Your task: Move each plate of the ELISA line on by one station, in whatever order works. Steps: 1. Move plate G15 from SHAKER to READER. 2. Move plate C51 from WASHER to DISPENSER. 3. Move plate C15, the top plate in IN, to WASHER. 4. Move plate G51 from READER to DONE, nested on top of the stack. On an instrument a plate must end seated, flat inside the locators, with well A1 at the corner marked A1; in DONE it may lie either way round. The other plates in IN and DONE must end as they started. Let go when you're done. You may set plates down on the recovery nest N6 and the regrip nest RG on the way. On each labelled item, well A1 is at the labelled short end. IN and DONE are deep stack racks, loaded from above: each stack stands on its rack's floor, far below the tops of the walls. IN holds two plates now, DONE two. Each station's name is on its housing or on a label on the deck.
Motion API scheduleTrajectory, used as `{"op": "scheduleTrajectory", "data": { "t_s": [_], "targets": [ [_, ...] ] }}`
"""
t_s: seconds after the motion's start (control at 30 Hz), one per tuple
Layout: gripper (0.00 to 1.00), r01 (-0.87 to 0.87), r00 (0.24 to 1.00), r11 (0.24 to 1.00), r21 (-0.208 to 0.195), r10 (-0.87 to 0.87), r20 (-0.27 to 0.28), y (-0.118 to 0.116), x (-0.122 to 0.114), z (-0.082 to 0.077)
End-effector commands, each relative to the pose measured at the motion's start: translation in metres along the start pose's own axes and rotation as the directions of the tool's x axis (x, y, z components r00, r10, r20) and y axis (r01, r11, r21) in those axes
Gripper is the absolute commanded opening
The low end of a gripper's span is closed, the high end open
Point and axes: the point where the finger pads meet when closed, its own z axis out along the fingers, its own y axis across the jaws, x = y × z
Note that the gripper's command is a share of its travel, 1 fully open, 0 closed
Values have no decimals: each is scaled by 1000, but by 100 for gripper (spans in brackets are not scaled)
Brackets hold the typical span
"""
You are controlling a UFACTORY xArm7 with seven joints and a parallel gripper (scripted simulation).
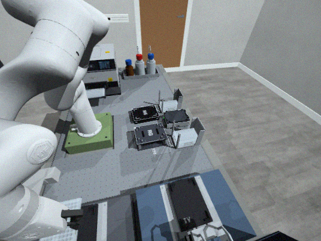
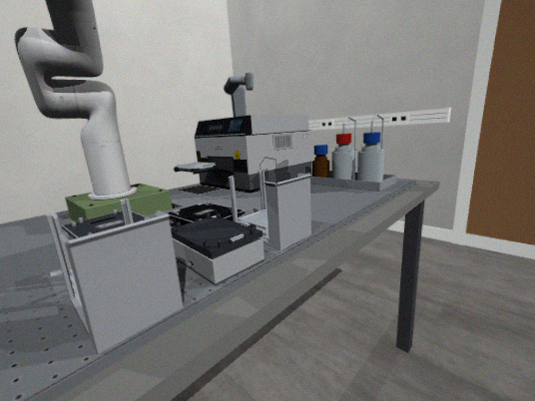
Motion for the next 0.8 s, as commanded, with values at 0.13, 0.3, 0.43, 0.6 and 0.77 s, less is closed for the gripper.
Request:
{"op": "scheduleTrajectory", "data": {
  "t_s": [0.13, 0.3, 0.43, 0.6, 0.77],
  "targets": [
    [0, 0, 1000, 1000, 0, 0, 4, 0, -1, 7],
    [0, 0, 1000, 1000, 0, 0, 4, 0, -1, 14],
    [0, 0, 1000, 1000, 0, 0, 4, 0, -1, 19],
    [0, 0, 1000, 1000, 0, 0, 4, 0, -1, 26],
    [0, 0, 1000, 1000, 0, 0, 4, 0, -2, 30]
  ]
}}
